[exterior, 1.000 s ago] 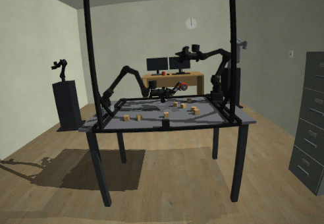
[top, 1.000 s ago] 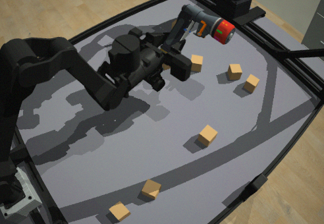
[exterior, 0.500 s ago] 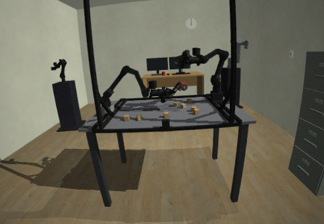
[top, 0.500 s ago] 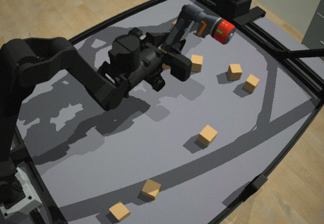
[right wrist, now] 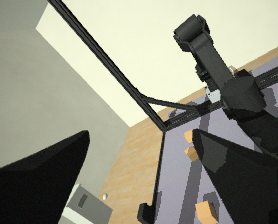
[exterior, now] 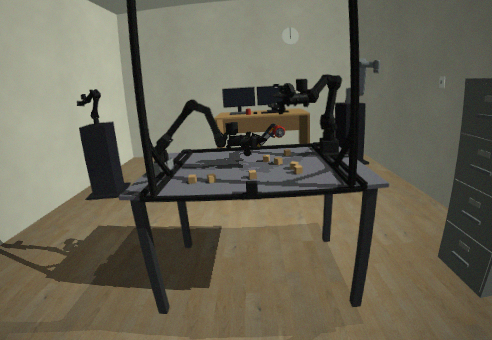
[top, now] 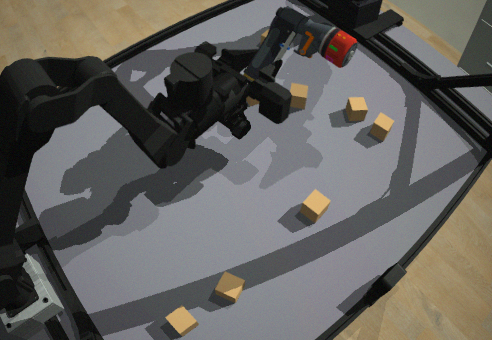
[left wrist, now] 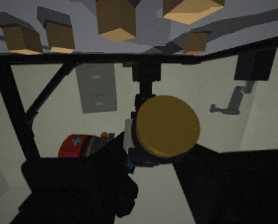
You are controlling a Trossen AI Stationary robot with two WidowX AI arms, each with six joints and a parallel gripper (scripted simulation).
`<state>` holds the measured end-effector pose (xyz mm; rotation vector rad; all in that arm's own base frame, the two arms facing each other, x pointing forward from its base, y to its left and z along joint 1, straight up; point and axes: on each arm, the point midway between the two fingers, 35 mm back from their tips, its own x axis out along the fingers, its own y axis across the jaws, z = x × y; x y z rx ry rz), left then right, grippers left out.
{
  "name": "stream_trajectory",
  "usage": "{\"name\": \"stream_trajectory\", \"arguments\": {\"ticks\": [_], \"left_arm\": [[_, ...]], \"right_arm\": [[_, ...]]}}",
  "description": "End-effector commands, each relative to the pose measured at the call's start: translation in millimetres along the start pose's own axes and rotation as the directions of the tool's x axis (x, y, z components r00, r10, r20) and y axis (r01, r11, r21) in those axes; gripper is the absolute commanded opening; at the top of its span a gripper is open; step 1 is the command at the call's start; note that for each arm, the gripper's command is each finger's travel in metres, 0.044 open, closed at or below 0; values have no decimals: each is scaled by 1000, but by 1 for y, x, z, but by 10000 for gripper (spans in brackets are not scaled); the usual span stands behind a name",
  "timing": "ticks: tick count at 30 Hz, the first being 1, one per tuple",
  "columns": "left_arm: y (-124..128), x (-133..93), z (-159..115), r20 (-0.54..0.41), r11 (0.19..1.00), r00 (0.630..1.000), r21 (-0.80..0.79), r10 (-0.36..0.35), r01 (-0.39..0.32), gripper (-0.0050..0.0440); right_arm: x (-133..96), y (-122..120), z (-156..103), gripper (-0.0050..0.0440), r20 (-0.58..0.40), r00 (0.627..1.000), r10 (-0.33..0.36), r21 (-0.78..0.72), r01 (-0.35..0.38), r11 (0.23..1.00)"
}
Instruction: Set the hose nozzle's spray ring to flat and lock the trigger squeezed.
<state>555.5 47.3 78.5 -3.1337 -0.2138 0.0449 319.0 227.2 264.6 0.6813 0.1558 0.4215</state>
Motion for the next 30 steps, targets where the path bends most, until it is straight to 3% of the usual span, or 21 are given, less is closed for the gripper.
{"name": "stream_trajectory", "arguments": {"ticks": [1, 4, 6, 17, 30], "left_arm": [[-1, 1, -11, -28, 1000, 1000, -2, -4, 4, 0], [-1, 1, -11, -28, 1000, 1000, -2, -4, 4, 0], [-1, 1, -11, -28, 1000, 1000, -2, -4, 4, 0], [-1, 1, -11, -28, 1000, 1000, -2, -4, 4, 0], [-1, 1, -11, -28, 1000, 1000, -2, -4, 4, 0]], "right_arm": [[-2, 5, -30, 400, -43, 999, 3, 34, -2, 999], [-5, 13, -50, 400, -68, 998, 16, 63, -11, 998], [-5, 13, -50, 400, -68, 998, 16, 63, -11, 998], [-26, 36, -120, 400, -153, 987, 55, 155, -31, 987], [-46, 6, -158, 400, -160, 987, -4, 173, 32, 984]]}}
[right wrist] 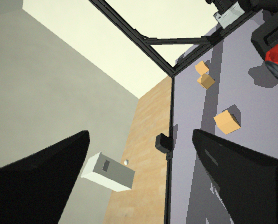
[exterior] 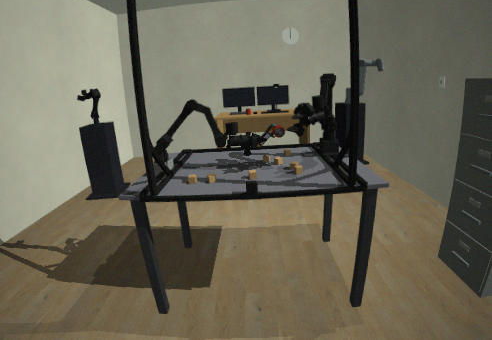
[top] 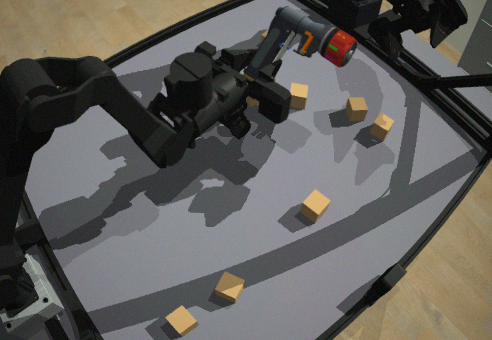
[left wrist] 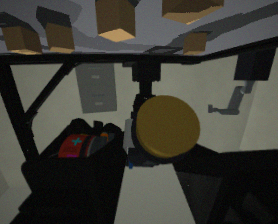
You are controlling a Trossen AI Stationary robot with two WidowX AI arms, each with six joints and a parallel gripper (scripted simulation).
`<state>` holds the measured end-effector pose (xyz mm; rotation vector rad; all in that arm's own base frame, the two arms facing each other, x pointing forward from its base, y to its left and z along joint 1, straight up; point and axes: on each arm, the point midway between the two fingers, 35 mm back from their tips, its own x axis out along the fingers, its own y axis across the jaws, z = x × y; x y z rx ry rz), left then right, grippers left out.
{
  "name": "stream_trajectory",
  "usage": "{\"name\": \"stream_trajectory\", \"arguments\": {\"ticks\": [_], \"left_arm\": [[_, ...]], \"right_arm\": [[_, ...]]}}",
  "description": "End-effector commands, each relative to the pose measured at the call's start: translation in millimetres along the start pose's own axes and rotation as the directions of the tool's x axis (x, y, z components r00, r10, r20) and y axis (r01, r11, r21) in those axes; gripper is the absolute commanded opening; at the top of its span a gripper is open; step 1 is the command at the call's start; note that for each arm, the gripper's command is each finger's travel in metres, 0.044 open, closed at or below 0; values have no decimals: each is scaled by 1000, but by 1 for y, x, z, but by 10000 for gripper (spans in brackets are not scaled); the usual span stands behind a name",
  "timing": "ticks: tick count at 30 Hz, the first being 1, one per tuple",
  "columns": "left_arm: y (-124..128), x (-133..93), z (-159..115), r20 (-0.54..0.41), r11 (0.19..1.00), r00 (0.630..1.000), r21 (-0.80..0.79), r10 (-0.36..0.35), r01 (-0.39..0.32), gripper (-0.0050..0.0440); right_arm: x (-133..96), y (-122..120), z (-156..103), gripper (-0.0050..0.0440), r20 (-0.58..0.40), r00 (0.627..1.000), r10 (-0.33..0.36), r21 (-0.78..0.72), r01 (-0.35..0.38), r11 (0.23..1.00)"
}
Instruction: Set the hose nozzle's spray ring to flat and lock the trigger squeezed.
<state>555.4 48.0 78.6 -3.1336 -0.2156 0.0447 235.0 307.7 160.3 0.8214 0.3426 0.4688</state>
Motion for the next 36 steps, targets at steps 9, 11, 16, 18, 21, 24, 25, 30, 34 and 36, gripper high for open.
{"name": "stream_trajectory", "arguments": {"ticks": [9, 11, 16, 18, 21, 24, 25, 30, 34, 36], "left_arm": [[0, 1, -11, -28, 1000, 1000, -2, -3, 3, 0], [0, 1, -11, -28, 1000, 1000, -2, -3, 3, 0], [0, 1, -11, -28, 1000, 1000, -2, -3, 3, 0], [0, 1, -11, -28, 1000, 1000, -2, -3, 3, 0], [0, 1, -11, -28, 1000, 1000, -2, -3, 3, 0], [0, 1, -11, -28, 1000, 1000, -2, -3, 3, 0], [0, 1, -11, -28, 1000, 1000, -2, -3, 3, 0], [0, 1, -11, -28, 1000, 1000, -2, -3, 3, 0], [0, 1, -11, -28, 1000, 1000, -2, -3, 3, 0], [0, 1, -11, -28, 1000, 1000, -2, -3, 3, 0]], "right_arm": [[-16, -39, -12, 400, 46, 997, -59, 98, 55, 994], [-18, -43, -12, 400, 52, 997, -64, 112, 58, 992], [-26, -57, -13, 400, 79, 993, -85, 165, 71, 984], [-28, -60, -11, 400, 88, 992, -88, 185, 70, 980], [-32, -66, -6, 400, 114, 989, -95, 243, 65, 968], [-36, -73, -1, 400, 144, 984, -105, 309, 56, 950], [-38, -75, 1, 400, 154, 982, -108, 330, 52, 943], [-44, -82, 7, 400, 184, 976, -118, 394, 37, 919], [-51, -91, 16, 400, 223, 966, -132, 474, 11, 880], [-55, -96, 20, 400, 242, 960, -139, 512, -5, 859]]}}
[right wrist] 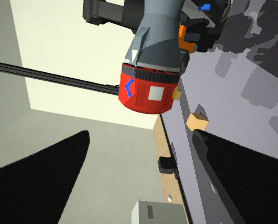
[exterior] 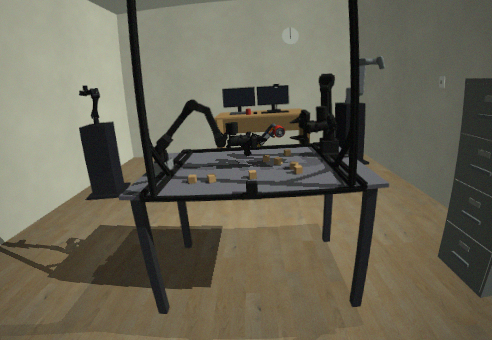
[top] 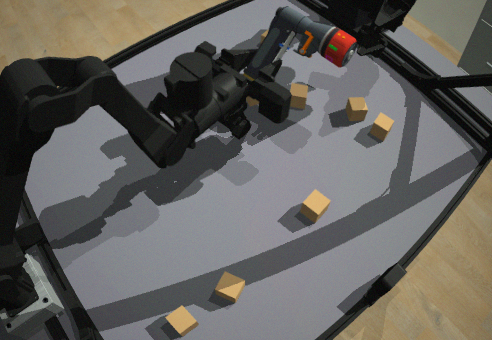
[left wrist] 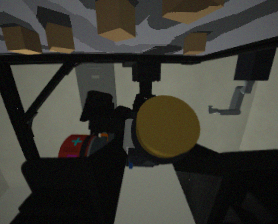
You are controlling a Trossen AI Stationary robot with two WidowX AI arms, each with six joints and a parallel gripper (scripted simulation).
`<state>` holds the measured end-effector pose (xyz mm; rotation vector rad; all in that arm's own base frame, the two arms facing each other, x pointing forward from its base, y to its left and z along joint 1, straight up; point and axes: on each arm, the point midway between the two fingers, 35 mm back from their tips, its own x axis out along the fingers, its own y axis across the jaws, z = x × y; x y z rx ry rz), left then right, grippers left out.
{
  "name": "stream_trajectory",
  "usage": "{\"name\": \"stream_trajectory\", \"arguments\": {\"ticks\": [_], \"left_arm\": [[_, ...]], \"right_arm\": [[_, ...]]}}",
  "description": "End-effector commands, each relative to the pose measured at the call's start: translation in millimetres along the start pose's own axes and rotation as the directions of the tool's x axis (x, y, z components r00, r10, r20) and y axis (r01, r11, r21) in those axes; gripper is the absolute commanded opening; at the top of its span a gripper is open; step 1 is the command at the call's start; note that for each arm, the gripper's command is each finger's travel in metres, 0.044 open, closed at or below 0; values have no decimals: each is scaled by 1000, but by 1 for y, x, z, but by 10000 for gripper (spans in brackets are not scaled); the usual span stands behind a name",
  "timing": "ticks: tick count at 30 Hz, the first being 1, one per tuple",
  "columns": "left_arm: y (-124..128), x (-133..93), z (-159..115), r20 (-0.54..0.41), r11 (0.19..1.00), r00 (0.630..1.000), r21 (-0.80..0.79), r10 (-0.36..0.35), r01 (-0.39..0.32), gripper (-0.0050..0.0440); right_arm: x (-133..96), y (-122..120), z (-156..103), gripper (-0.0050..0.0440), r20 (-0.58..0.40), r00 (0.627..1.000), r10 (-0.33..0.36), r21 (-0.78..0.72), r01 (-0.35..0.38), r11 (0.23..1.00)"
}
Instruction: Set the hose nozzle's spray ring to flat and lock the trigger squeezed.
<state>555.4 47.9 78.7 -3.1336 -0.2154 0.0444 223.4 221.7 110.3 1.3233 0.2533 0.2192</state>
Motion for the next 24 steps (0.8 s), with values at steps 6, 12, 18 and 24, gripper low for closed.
{"name": "stream_trajectory", "arguments": {"ticks": [6, 12, 18, 24], "left_arm": [[0, 1, -11, -28, 1000, 1000, -2, -3, 3, 0], [0, 1, -11, -28, 1000, 1000, -2, -3, 3, 0], [0, 1, -11, -28, 1000, 1000, -2, -3, 3, 0], [0, 1, -11, -28, 1000, 1000, -2, -3, 3, 0]], "right_arm": [[-12, -12, 23, 400, 72, 997, -2, 159, -9, 987], [-15, -13, 22, 400, 71, 998, -2, 169, -10, 986], [-10, -12, 23, 400, 71, 997, -1, 169, -11, 986], [-3, -12, 23, 400, 71, 997, 0, 169, -12, 986]]}}
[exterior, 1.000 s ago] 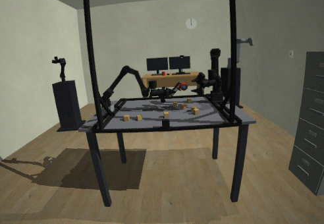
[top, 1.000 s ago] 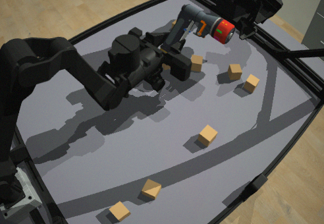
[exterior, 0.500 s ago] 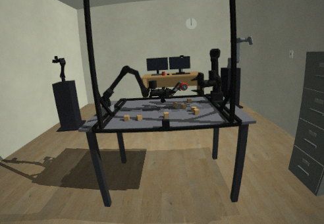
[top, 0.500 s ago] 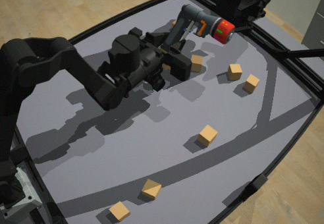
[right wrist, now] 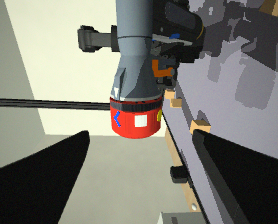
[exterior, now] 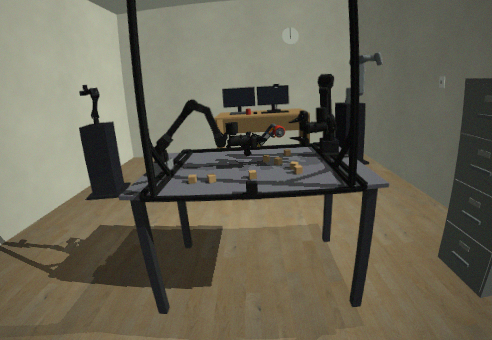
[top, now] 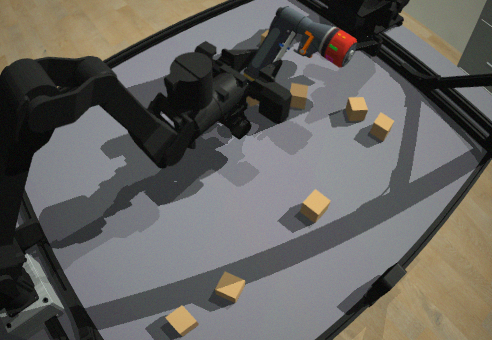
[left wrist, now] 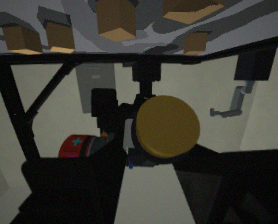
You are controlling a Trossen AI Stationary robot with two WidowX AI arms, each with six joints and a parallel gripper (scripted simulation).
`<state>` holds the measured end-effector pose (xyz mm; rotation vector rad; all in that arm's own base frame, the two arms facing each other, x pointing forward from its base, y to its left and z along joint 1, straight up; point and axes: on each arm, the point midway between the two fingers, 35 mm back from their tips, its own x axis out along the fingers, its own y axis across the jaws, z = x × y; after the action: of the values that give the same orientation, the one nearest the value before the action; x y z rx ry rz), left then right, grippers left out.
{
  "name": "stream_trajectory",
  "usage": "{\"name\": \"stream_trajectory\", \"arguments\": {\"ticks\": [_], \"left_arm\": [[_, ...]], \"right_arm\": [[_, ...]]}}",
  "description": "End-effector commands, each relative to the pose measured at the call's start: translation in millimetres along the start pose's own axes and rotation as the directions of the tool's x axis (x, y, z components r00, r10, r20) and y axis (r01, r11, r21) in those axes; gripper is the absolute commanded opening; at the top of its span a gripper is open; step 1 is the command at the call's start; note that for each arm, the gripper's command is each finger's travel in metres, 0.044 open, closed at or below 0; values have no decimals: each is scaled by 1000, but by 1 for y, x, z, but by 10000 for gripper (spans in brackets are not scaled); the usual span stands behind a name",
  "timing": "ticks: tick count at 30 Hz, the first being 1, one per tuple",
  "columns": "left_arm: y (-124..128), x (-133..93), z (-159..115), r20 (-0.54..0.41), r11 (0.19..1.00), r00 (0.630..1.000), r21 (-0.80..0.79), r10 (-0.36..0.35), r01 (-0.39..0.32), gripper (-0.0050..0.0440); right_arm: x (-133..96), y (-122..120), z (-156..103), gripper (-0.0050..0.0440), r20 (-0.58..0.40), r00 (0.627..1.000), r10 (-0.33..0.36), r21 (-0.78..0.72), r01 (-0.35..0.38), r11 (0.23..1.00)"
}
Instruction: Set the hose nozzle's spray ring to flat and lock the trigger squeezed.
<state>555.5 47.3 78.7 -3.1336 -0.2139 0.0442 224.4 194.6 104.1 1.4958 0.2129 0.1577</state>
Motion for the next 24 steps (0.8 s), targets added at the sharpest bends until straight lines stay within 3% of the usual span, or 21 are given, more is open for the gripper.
{"name": "stream_trajectory", "arguments": {"ticks": [1, 24], "left_arm": [[-1, 1, -11, -28, 1000, 1000, -2, -4, 4, 0], [-1, 1, -11, -28, 1000, 1000, -2, -4, 4, 0]], "right_arm": [[4, 0, -1, 400, 1, 1000, 1, 1, -1, 1000], [38, 1, -3, 400, 0, 1000, 11, 2, -11, 1000]]}}
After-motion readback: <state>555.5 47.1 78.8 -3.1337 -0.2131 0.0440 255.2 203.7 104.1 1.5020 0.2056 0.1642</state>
